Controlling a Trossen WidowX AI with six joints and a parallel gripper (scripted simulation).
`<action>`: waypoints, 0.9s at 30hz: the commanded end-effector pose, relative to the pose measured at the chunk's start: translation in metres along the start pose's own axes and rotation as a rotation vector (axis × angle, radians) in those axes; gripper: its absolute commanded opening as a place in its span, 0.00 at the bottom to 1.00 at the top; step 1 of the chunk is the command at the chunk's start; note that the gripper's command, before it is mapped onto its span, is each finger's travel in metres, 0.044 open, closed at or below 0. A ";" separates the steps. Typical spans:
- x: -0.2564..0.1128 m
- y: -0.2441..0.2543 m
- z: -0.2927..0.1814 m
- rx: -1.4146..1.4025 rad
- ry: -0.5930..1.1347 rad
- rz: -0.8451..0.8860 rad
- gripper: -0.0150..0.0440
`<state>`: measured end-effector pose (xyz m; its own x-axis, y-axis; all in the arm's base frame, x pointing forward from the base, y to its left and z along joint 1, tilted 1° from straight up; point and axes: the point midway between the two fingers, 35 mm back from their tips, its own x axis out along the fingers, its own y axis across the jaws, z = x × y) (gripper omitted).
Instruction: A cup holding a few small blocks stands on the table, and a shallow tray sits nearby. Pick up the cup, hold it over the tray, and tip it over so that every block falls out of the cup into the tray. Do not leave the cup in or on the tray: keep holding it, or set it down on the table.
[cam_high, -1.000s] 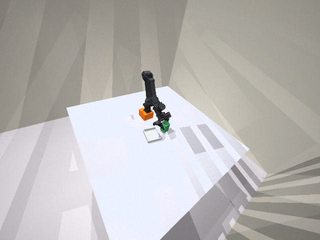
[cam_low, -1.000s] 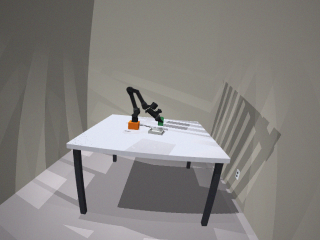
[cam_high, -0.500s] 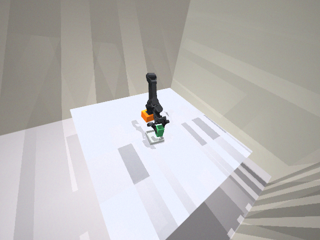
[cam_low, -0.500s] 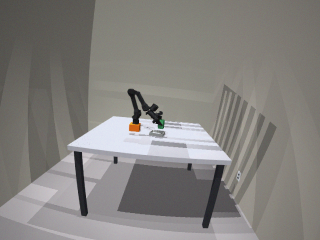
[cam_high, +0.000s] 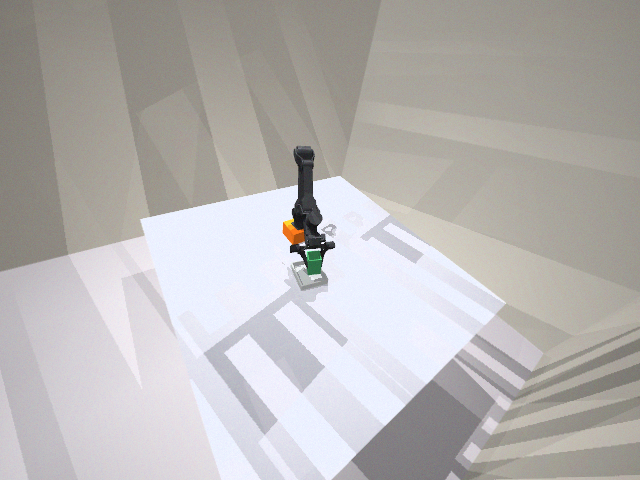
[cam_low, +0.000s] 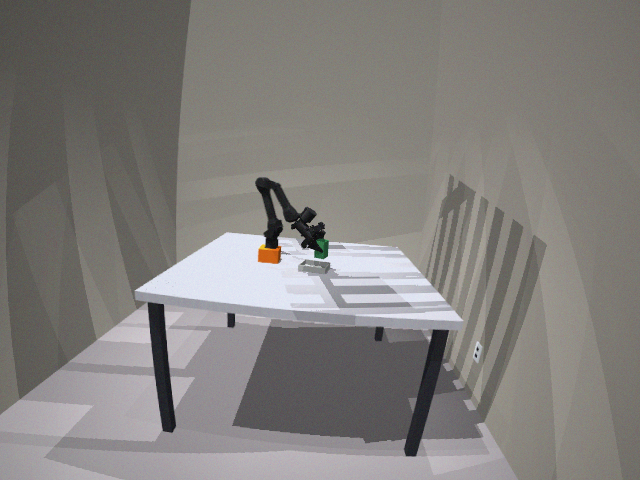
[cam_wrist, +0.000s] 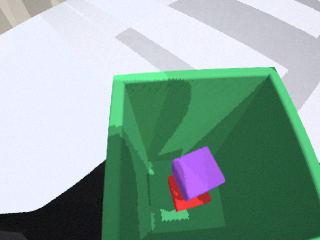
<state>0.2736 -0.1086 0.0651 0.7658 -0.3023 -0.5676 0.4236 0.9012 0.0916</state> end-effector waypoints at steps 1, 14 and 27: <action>0.001 -0.001 0.001 0.076 -0.006 -0.005 0.25; 0.003 -0.001 0.001 0.360 -0.007 -0.004 0.25; 0.005 0.000 0.000 0.644 -0.008 -0.003 0.25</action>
<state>0.2767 -0.1095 0.0618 0.7657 -0.3031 -0.5673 0.6211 0.5774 0.5299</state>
